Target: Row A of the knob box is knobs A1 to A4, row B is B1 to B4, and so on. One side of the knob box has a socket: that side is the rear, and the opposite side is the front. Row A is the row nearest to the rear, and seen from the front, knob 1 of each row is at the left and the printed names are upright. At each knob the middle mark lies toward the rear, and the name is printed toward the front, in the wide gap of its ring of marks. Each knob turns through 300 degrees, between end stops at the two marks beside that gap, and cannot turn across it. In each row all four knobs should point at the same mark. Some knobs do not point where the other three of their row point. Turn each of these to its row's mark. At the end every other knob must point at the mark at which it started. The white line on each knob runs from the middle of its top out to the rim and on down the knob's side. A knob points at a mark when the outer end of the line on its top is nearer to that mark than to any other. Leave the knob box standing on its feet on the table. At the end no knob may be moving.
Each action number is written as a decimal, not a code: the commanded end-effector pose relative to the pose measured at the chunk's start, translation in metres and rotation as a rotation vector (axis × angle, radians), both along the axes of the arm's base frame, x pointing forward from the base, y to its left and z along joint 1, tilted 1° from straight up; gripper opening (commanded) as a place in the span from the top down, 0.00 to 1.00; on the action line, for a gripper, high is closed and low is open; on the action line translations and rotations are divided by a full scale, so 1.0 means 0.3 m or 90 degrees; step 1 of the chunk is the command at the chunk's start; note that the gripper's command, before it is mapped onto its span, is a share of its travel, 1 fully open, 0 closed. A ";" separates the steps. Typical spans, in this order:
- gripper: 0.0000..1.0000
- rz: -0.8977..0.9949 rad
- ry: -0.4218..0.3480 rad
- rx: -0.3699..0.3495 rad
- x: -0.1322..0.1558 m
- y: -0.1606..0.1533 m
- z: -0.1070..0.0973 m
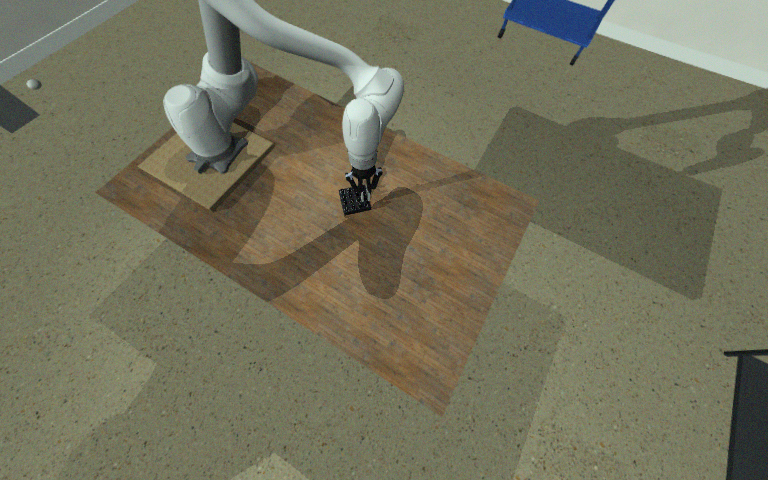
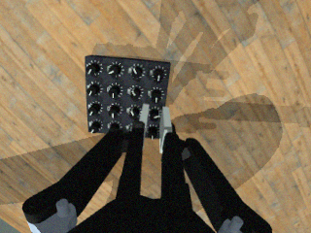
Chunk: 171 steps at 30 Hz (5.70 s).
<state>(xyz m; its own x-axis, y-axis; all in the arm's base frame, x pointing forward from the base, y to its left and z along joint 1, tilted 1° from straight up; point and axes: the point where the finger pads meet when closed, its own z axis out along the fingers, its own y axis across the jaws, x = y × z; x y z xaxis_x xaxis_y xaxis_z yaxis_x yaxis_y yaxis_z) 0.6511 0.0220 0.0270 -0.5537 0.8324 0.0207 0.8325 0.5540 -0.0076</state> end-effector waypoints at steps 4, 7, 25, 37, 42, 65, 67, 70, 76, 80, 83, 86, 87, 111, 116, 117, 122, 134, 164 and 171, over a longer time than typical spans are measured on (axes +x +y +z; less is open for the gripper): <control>0.88 0.000 0.000 0.000 0.000 0.000 0.000; 0.88 0.000 0.000 0.000 0.000 0.000 0.000; 0.88 0.000 0.000 0.000 0.001 -0.001 0.082; 0.88 0.000 0.000 0.000 0.002 -0.002 0.127; 0.88 0.000 0.000 0.000 0.002 -0.002 0.127; 0.88 0.351 -0.005 0.006 0.003 -0.002 0.149; 0.88 0.376 -0.005 0.007 0.003 -0.002 0.151; 0.88 0.461 -0.006 0.008 0.003 -0.002 0.156; 0.88 0.604 -0.008 0.011 0.003 -0.002 0.165; 0.88 0.702 -0.009 0.012 0.003 -0.002 0.171; 0.88 0.775 -0.010 0.014 0.003 -0.002 0.176; 0.88 0.830 -0.011 0.015 0.003 -0.002 0.179; 0.88 0.861 -0.011 0.015 0.003 -0.002 0.181; 0.88 1.055 -0.014 0.019 0.004 -0.002 0.194; 0.88 1.055 -0.014 0.019 0.004 -0.002 0.194; 0.88 1.055 -0.014 0.019 0.004 -0.002 0.194; 0.88 1.055 -0.014 0.019 0.004 -0.002 0.194; 0.88 1.055 -0.014 0.019 0.004 -0.002 0.194; 0.88 1.055 -0.014 0.019 0.002 -0.001 0.130; 0.88 1.055 -0.014 0.019 0.002 -0.001 0.108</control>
<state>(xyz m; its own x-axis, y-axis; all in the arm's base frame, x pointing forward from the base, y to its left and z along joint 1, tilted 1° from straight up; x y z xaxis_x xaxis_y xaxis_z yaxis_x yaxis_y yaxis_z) 0.6518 0.0217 0.0605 -0.7811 -0.6244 0.0057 -0.6242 0.7810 0.0213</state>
